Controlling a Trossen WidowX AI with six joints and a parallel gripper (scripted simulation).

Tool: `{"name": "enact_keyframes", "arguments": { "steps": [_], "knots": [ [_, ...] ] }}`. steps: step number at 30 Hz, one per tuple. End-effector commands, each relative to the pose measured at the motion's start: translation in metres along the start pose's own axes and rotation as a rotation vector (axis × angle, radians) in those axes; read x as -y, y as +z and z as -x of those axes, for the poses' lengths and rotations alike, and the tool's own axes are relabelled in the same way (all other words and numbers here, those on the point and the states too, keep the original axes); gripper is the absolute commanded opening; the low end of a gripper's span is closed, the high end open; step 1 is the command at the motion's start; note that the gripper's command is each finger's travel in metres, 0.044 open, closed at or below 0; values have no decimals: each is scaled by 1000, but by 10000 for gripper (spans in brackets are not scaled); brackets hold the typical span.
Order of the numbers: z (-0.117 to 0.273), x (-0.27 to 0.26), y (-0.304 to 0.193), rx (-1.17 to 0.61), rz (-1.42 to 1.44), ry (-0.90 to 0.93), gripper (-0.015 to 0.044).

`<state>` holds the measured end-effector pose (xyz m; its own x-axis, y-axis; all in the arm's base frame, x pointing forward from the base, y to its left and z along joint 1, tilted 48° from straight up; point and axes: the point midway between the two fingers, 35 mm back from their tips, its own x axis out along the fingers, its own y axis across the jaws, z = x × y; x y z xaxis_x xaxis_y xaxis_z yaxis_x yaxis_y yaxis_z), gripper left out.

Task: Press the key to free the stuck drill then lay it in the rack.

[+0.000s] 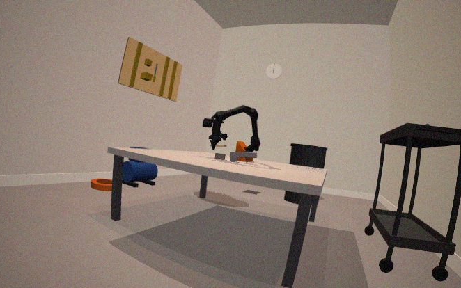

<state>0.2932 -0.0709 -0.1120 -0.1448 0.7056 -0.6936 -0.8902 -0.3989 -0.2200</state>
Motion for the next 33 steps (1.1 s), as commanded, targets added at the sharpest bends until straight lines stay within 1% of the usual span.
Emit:
{"name": "enact_keyframes", "arguments": {
  "steps": [1, 12, 33],
  "knots": [
    [-2, -9, 1, 6, -1, 5, 0],
    [-5, -23, 2, 5, -2, 6, 0],
    [-31, -20, 3, 7, -1, 5, 0]
  ]
}}
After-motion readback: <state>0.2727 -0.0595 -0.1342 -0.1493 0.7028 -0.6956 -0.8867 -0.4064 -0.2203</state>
